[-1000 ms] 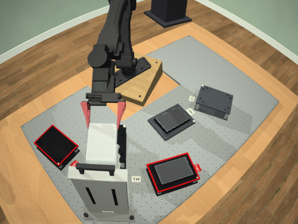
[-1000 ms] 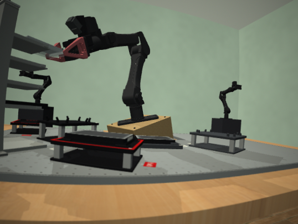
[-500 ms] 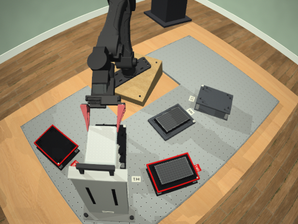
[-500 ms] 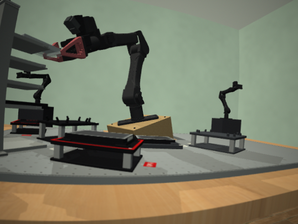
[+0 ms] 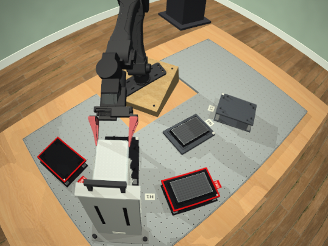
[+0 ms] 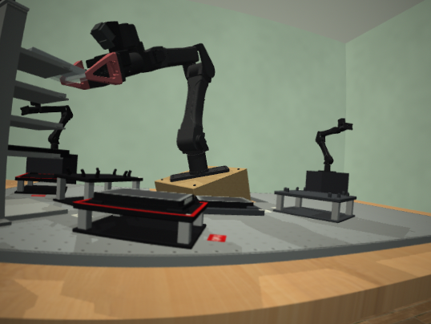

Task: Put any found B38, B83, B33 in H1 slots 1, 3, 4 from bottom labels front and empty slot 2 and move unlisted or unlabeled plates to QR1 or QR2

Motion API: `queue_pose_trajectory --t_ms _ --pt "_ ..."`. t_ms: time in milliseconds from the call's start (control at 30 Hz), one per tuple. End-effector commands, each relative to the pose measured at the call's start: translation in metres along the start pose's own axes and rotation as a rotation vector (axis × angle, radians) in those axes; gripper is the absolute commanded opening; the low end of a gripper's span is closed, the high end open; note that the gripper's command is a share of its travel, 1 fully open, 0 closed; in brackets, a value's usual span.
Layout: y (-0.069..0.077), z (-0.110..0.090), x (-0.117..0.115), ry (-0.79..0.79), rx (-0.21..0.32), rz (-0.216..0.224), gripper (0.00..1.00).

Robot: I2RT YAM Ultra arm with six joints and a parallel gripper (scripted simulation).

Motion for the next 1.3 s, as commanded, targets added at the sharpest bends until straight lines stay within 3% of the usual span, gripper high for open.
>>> queue_pose_trajectory --t_ms 0,800,833,1267 --pt "0.0012 0.0013 0.0002 0.000 0.002 0.002 0.86" --pt "0.0012 0.0013 0.0002 0.000 0.002 0.002 0.86" --pt "0.0007 0.0004 0.0003 0.000 0.002 0.001 1.00" --pt "0.0007 0.0004 0.0003 0.000 0.002 0.002 1.00"
Point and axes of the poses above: the point where the finger pads meet when closed, its own y axis back along the fingers, its own x axis across the jaws, z = x × y, the point moved 2 cm from there along y, back along the fingers, and after that the axes turned 6 degrees about y, right-handed, at the moved point
